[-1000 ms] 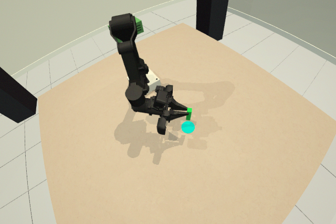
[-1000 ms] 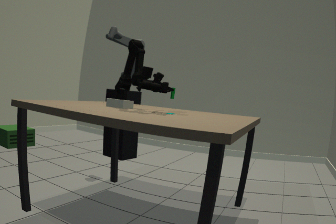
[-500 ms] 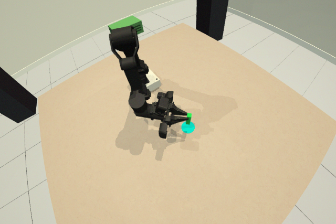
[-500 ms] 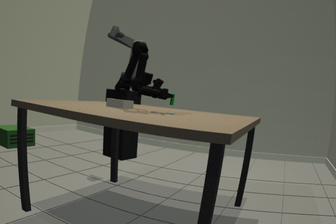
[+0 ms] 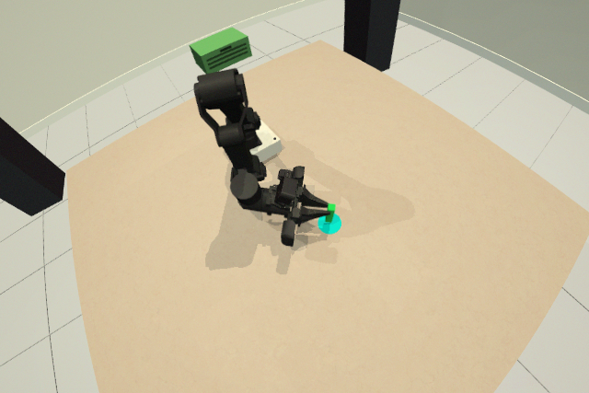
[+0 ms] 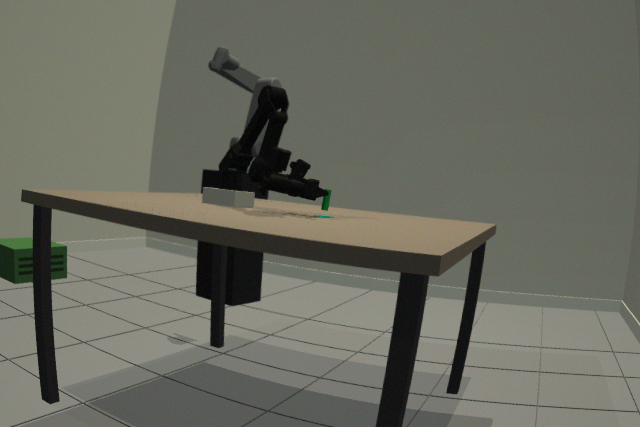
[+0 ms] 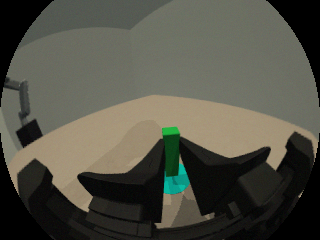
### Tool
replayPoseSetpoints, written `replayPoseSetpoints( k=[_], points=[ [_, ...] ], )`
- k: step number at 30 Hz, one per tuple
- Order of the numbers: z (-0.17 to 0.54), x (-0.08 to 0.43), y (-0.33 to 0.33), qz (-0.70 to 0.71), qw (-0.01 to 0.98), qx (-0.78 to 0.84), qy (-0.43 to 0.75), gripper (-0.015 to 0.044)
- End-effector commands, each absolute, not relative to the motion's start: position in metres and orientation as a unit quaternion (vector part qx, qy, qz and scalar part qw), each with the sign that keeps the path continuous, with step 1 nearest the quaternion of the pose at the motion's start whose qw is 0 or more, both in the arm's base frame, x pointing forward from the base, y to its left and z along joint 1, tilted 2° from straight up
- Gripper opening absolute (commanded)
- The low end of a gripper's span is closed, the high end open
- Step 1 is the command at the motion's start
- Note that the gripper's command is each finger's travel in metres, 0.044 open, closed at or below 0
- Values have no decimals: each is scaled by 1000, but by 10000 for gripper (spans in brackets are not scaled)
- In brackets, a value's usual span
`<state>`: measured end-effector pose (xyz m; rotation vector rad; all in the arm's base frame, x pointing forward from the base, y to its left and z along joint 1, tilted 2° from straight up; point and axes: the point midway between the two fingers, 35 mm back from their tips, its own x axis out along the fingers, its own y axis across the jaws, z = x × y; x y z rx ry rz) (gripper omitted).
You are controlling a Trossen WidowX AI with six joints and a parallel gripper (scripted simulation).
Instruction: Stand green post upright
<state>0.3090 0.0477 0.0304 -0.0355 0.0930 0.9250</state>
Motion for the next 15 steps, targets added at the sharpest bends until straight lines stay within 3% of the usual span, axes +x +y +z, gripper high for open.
replayPoseSetpoints(
  k=[1, 14, 15],
  points=[
    [18, 311, 49, 447, 893, -22, 49, 22],
    [14, 312, 50, 448, 892, -23, 51, 22],
    [14, 312, 50, 448, 892, -23, 51, 49]
  ],
)
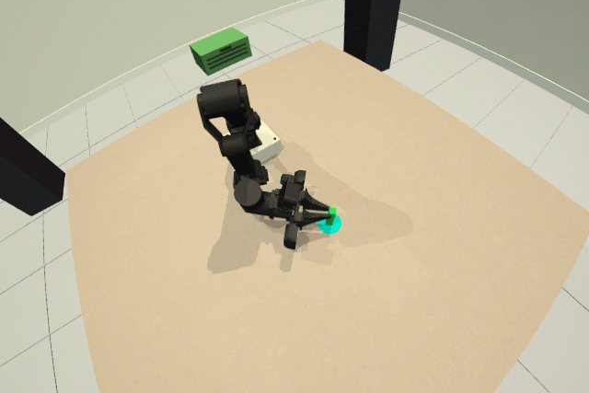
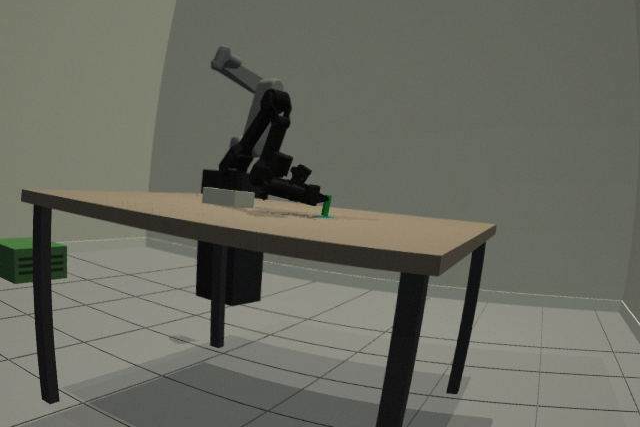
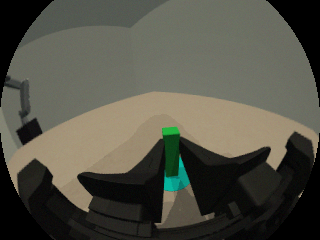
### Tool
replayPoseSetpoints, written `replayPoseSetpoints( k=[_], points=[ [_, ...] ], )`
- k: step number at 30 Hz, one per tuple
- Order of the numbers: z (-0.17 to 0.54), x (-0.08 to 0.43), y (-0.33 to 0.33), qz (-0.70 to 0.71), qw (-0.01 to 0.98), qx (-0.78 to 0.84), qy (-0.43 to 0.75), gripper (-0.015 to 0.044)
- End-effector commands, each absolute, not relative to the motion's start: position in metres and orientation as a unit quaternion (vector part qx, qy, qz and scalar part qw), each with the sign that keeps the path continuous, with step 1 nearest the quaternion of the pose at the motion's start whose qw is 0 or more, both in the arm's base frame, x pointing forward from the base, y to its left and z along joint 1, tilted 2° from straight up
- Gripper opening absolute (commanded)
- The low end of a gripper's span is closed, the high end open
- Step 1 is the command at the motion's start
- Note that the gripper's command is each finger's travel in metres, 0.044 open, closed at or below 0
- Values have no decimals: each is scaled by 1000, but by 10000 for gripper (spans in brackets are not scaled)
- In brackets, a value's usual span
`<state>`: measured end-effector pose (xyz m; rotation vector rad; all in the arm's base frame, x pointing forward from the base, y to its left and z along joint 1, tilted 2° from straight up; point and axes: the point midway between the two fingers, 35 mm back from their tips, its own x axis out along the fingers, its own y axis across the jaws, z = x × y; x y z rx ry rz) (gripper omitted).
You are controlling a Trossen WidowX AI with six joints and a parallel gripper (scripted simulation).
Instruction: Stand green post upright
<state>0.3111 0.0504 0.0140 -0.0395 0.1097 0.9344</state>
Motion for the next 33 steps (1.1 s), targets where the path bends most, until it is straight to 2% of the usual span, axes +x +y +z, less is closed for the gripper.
replayPoseSetpoints(
  k=[1, 13, 33],
  points=[
    [14, 312, 50, 448, 892, -23, 51, 75],
    [14, 312, 50, 448, 892, -23, 51, 390],
    [92, 311, 45, 439, 898, -10, 30, 400]
  ],
)
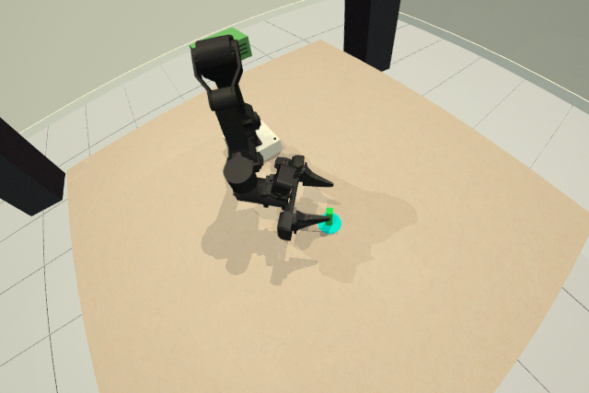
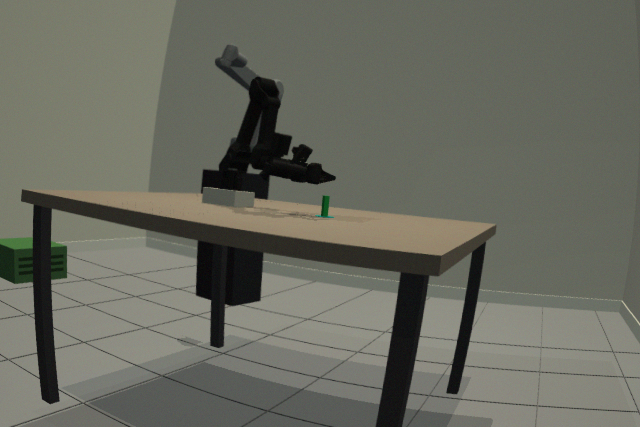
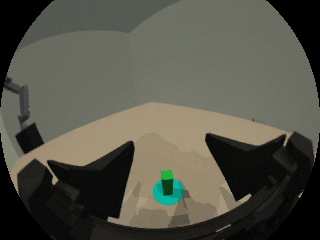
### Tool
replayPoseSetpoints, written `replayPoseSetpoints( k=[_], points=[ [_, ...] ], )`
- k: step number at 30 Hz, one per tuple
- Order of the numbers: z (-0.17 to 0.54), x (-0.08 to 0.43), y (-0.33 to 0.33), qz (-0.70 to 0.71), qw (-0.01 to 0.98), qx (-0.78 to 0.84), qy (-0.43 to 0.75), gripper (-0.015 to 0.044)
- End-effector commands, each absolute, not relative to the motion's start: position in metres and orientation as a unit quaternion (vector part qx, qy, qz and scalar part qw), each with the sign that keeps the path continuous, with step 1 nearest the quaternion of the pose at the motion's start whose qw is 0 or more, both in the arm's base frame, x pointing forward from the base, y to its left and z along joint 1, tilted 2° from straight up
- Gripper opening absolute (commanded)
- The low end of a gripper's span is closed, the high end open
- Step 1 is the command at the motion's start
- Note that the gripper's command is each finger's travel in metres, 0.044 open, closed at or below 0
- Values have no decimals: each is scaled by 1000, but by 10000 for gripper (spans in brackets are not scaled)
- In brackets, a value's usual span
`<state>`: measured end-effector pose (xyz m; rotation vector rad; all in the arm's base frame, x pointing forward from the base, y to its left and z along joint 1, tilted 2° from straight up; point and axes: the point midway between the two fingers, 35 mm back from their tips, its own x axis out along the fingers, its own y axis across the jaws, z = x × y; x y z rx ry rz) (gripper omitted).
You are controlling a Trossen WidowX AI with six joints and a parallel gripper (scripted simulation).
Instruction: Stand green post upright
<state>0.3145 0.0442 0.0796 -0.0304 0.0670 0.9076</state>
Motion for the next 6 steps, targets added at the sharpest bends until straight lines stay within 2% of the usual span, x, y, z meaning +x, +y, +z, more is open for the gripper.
replayPoseSetpoints(
  k=[1, 6],
  points=[
    [96, 310, 45, 439, 898, -10, 29, 400],
    [102, 310, 44, 437, 899, -8, 29, 400]
  ],
)
